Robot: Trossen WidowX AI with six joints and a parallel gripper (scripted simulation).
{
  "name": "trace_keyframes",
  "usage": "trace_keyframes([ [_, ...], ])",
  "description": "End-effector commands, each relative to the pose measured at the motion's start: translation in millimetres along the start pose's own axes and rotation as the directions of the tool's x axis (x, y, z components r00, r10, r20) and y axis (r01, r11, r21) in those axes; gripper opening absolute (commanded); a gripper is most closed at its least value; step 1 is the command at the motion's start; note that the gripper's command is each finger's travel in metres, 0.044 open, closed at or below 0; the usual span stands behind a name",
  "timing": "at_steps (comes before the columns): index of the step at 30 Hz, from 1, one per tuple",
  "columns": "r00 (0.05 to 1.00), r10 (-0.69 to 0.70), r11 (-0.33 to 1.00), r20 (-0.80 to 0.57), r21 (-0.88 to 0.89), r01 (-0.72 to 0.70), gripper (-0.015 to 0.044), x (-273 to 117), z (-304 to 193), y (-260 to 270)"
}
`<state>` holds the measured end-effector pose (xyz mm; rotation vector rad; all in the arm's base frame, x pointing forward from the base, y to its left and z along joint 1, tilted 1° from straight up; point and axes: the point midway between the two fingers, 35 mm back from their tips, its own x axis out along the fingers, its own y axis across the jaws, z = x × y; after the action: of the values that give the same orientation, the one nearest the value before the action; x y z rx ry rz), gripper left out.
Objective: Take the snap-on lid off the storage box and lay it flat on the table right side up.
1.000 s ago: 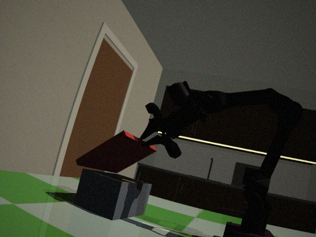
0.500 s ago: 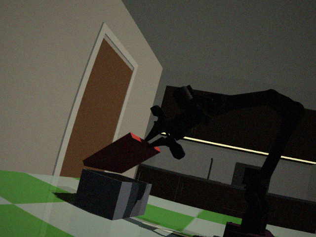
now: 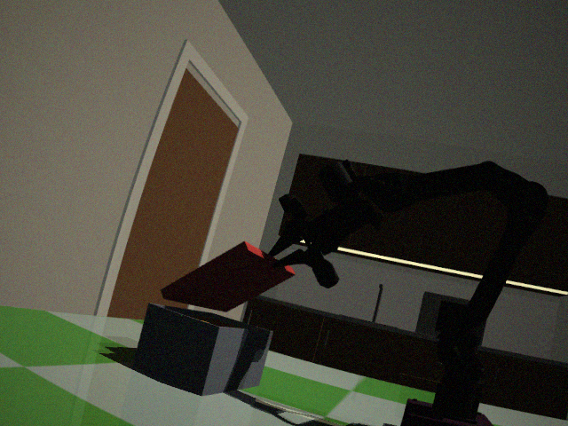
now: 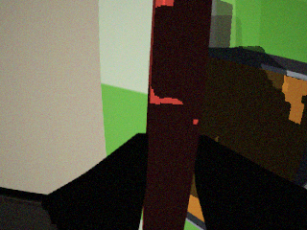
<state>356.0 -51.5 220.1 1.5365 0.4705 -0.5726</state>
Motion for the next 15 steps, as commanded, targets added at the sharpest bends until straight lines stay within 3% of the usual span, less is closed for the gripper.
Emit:
trace_keyframes([
  [1, 1.0, 0.004, 1.0, -0.003, -0.004, -0.004, 0.0, -1, 7, 0],
  [15, 1.0, 0.004, 1.0, -0.001, -0.006, -0.004, 0.0, -4, 35, -2],
])
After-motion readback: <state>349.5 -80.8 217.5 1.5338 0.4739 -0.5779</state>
